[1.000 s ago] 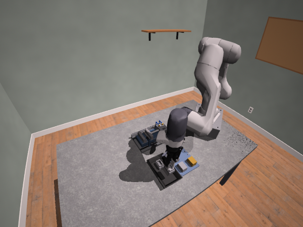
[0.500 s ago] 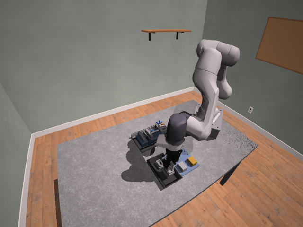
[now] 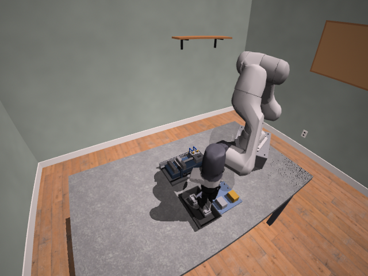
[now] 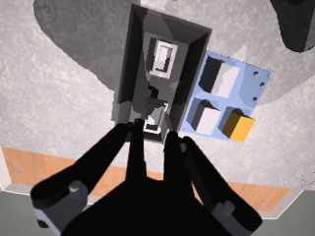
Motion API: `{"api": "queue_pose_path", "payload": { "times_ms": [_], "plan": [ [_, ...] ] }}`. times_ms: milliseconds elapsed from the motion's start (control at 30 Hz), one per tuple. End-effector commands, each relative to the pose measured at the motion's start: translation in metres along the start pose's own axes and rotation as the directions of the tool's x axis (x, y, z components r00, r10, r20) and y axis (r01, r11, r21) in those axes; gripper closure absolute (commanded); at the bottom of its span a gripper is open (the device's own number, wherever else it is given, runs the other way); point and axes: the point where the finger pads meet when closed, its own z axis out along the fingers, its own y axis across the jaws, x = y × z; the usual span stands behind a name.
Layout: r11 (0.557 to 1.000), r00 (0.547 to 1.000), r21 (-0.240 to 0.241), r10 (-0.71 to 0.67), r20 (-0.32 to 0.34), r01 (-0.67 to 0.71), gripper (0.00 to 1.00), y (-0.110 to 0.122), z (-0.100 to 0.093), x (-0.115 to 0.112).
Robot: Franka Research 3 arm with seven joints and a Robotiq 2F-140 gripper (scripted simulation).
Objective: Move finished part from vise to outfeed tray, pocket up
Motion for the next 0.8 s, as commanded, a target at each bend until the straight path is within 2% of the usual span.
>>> {"api": "queue_pose_path", "payload": {
  "times_ms": [0,400,767],
  "plan": [
    [1.0,1.0,0.014,0.0,0.007,0.0,1.0,-0.005,0.0,-0.004],
    [1.0,1.0,0.014,0.0,0.007,0.0,1.0,-0.005,0.015,-0.004],
    [1.0,1.0,0.014,0.0,0.007,0.0,1.0,-0.005,0.021,-0.004]
  ]
}}
